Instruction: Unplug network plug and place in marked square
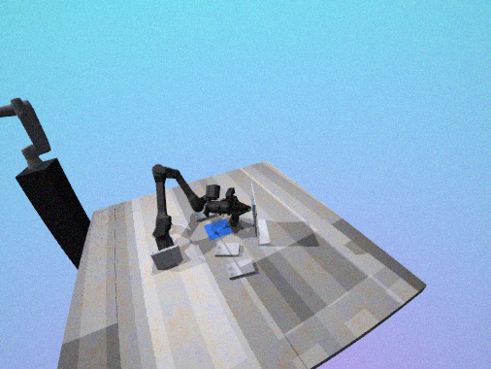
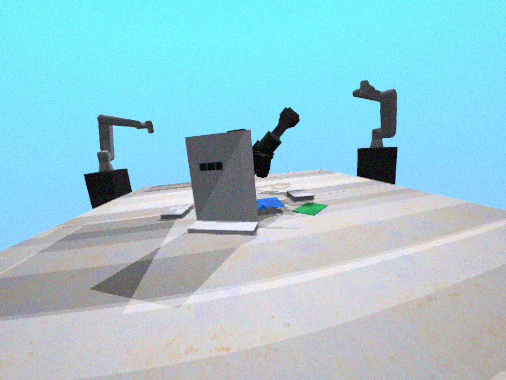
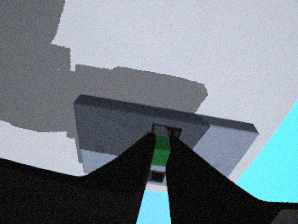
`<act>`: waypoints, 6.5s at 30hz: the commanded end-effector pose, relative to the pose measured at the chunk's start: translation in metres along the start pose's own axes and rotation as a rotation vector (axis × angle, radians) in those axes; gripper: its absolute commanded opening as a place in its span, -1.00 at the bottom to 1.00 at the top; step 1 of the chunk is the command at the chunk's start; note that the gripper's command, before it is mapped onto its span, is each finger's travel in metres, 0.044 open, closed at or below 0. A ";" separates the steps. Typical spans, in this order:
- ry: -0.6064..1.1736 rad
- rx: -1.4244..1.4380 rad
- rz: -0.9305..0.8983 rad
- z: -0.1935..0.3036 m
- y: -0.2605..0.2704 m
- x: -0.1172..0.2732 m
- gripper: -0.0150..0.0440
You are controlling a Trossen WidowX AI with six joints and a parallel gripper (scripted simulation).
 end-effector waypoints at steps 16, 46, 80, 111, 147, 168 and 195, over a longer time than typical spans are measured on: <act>0.001 0.005 -0.003 0.002 0.001 0.009 -0.49; 0.001 0.005 -0.003 0.007 0.002 0.025 -0.49; 0.002 0.005 -0.004 0.012 0.003 0.042 -0.49; 0.002 0.005 -0.005 0.016 0.004 0.056 -0.49; 0.003 0.008 -0.008 0.028 -0.033 0.072 -0.49; -0.096 0.185 -0.208 0.032 -0.025 0.080 -0.49; -0.644 0.458 -0.654 0.012 0.036 0.120 -0.49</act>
Point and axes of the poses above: the point midway between the two fingers, 35 mm back from their tips, its own x axis back along the fingers, its own y axis across the jaws, z = x × y, the point moved 1 cm from there along x, back along the fingers, and after that the axes turned 14 degrees about x, right-handed, at the moved point
